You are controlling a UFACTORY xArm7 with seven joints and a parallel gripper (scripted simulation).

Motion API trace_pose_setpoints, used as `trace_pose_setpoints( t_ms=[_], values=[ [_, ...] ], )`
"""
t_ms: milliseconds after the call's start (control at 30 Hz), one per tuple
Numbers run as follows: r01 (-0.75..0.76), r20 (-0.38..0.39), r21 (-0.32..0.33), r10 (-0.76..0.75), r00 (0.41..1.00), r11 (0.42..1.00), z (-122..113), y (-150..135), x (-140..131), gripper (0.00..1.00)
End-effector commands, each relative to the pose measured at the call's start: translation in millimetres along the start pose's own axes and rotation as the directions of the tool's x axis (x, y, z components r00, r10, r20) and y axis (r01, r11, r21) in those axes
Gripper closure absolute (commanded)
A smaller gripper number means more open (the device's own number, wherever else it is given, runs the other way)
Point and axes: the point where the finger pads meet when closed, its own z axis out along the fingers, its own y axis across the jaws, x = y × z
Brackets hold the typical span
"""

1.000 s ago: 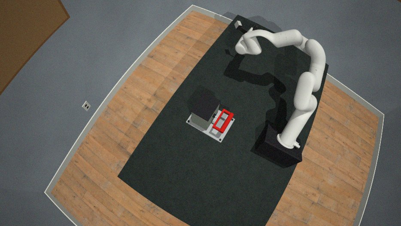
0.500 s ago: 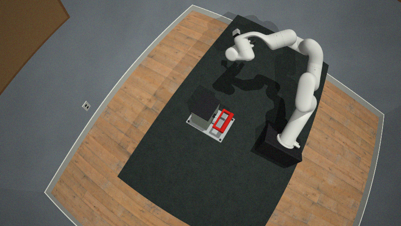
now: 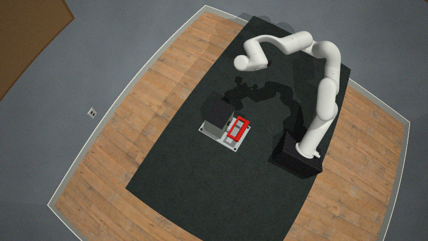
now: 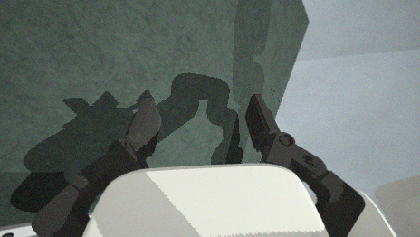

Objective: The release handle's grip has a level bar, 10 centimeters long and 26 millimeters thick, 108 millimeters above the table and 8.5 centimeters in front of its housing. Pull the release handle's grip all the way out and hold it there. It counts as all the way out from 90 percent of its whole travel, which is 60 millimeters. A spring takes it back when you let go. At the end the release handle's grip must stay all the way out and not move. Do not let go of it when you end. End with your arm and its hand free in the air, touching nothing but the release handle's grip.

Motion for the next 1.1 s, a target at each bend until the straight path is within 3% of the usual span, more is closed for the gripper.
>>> trace_pose_setpoints(
  t_ms=[0, 33, 67, 133, 300, 367, 600, 833, 933, 1067],
  values=[
    [-0.115, 0.115, 0.072, 0.106, 0.988, 0.991, -36.9, -13.1, -45.8, 0.00],
    [-0.115, 0.115, 0.072, 0.106, 0.988, 0.991, -36.9, -13.1, -45.8, 0.00],
    [-0.158, 0.164, 0.097, 0.141, 0.976, 0.983, -51.1, -19.0, -64.8, 0.00],
    [-0.158, 0.164, 0.097, 0.141, 0.976, 0.983, -51.1, -19.0, -64.8, 0.00],
    [-0.284, 0.307, 0.151, 0.228, 0.924, 0.947, -92.3, -34.5, -119.7, 0.00],
    [-0.284, 0.307, 0.151, 0.228, 0.924, 0.947, -92.3, -34.5, -119.7, 0.00],
    [-0.431, 0.464, 0.195, 0.304, 0.832, 0.881, -139.0, -53.9, -183.0, 0.00],
    [-0.536, 0.574, 0.209, 0.341, 0.745, 0.818, -173.2, -68.5, -229.9, 0.00],
    [-0.536, 0.574, 0.209, 0.341, 0.745, 0.818, -173.2, -68.5, -229.9, 0.00],
    [-0.601, 0.642, 0.206, 0.356, 0.679, 0.773, -195.7, -77.2, -259.9, 0.00]
  ],
)
